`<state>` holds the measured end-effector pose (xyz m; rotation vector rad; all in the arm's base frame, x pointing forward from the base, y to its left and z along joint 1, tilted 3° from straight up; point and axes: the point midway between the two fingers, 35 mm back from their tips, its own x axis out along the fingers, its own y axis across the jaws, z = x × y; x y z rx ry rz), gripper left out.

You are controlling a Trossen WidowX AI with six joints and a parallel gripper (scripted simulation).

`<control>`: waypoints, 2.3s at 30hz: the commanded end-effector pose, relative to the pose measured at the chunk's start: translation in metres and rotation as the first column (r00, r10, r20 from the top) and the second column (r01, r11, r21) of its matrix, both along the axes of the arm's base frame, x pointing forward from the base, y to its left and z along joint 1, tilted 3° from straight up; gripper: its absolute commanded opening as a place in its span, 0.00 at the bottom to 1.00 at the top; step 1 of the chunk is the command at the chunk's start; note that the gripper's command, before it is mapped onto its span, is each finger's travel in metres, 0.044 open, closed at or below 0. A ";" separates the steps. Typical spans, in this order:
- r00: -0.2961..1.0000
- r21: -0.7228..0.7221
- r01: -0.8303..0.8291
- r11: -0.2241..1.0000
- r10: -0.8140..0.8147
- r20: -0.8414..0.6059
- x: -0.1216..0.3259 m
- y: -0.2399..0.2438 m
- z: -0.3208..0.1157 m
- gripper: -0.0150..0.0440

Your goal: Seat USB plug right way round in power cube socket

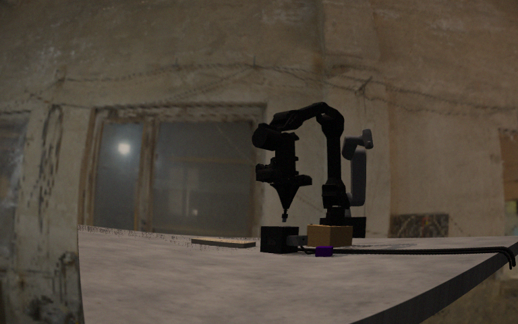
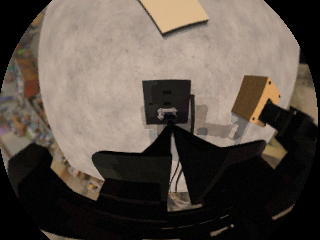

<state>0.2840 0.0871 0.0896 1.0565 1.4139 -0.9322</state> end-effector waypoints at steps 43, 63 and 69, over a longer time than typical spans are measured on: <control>1.000 0.035 -0.002 0.999 0.003 -0.010 0.000 0.003 -0.006 0.25; 1.000 0.035 -0.002 0.999 0.003 -0.010 0.000 0.004 -0.008 0.25; 1.000 0.035 -0.002 0.999 0.003 -0.010 0.000 0.004 -0.009 0.25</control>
